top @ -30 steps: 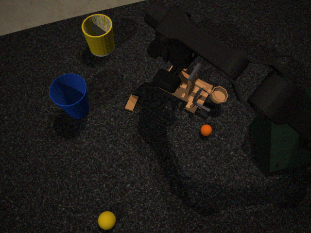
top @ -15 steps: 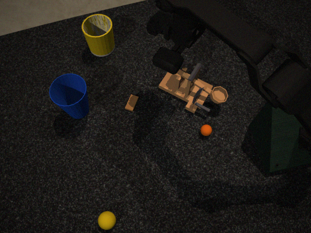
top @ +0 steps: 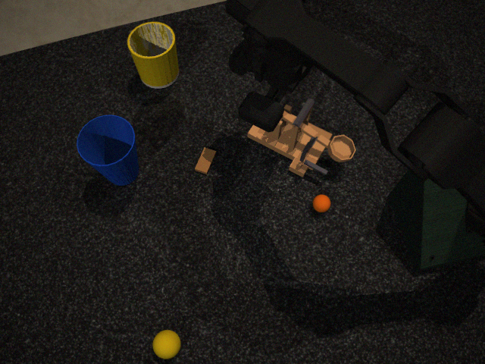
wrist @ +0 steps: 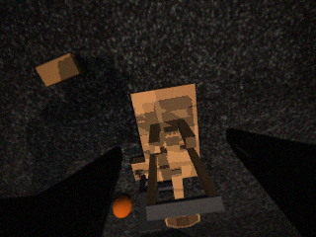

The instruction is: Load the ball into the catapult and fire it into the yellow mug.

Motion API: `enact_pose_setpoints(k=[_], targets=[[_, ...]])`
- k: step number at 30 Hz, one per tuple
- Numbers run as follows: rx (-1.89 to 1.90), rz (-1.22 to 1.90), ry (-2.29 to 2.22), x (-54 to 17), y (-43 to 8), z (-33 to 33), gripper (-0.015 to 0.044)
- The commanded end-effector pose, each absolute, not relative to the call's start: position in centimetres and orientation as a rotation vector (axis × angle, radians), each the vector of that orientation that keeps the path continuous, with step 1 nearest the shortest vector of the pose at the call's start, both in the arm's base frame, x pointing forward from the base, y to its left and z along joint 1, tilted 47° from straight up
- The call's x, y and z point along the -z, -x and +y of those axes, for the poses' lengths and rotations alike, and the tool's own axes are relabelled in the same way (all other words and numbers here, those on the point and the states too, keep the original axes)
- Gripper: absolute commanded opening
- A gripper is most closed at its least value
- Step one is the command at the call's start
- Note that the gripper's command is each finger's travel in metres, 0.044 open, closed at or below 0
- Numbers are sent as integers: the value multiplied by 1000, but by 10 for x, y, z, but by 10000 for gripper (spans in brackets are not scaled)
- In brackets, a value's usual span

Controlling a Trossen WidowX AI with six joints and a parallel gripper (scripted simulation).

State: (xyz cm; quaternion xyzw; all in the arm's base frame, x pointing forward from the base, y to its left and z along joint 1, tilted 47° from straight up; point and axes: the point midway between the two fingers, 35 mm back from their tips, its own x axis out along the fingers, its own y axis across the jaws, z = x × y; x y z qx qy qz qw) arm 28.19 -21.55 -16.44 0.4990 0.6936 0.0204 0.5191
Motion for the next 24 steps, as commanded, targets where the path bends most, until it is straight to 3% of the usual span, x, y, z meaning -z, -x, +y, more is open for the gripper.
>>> enact_pose_setpoints(k=[1,24], targets=[[-50,1667,-1210,169,-282,-208,440],[-51,1667,-1211,195,-282,-181,440]])
